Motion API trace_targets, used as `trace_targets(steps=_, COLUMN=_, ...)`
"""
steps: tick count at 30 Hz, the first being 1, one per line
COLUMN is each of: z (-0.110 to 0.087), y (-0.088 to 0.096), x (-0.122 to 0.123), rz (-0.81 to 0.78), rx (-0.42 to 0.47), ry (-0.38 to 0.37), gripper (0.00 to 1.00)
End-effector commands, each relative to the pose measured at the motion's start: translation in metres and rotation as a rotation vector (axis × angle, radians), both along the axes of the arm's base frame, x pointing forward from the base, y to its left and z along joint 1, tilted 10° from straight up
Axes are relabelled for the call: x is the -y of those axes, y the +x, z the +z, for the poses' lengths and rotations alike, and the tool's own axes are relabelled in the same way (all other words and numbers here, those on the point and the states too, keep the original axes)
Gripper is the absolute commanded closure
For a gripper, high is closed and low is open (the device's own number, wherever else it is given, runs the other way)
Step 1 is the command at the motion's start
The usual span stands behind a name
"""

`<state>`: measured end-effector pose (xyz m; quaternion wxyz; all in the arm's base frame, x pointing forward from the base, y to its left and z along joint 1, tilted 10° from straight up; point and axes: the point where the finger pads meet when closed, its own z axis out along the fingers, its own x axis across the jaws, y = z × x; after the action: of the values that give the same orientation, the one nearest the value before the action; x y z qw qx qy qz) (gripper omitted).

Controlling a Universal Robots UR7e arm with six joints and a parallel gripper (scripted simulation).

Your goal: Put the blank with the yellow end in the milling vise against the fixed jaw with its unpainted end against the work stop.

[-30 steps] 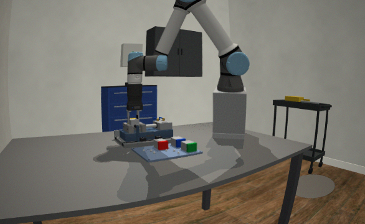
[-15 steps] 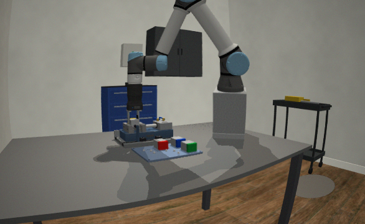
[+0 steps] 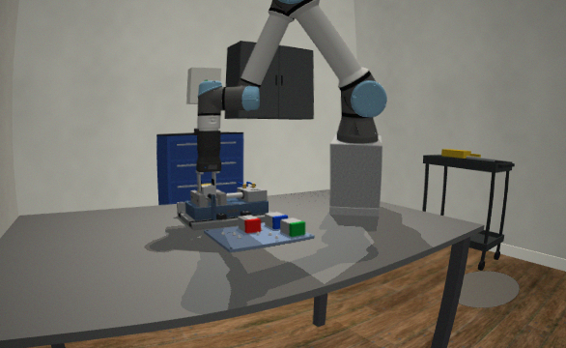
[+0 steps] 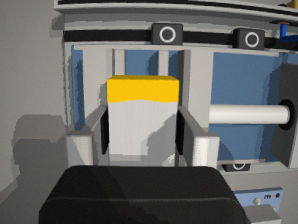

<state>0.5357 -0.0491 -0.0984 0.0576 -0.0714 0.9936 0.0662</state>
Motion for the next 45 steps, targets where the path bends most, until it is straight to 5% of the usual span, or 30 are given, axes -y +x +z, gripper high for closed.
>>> trace_targets(steps=1, z=0.0006, y=0.0005, x=0.0003, rz=0.0, rx=0.002, ry=-0.001, gripper=1.0)
trace_targets(steps=35, z=-0.0015, y=0.0008, x=0.0001, rz=0.0, rx=0.002, ry=-0.001, gripper=1.0)
trace_targets(steps=36, z=-0.0014, y=0.0008, x=0.0001, rz=0.0, rx=0.002, ry=-0.001, gripper=0.0)
trace_targets(steps=45, z=-0.0014, y=0.0008, x=0.0001, rz=0.0, rx=0.002, ry=-0.001, gripper=0.0)
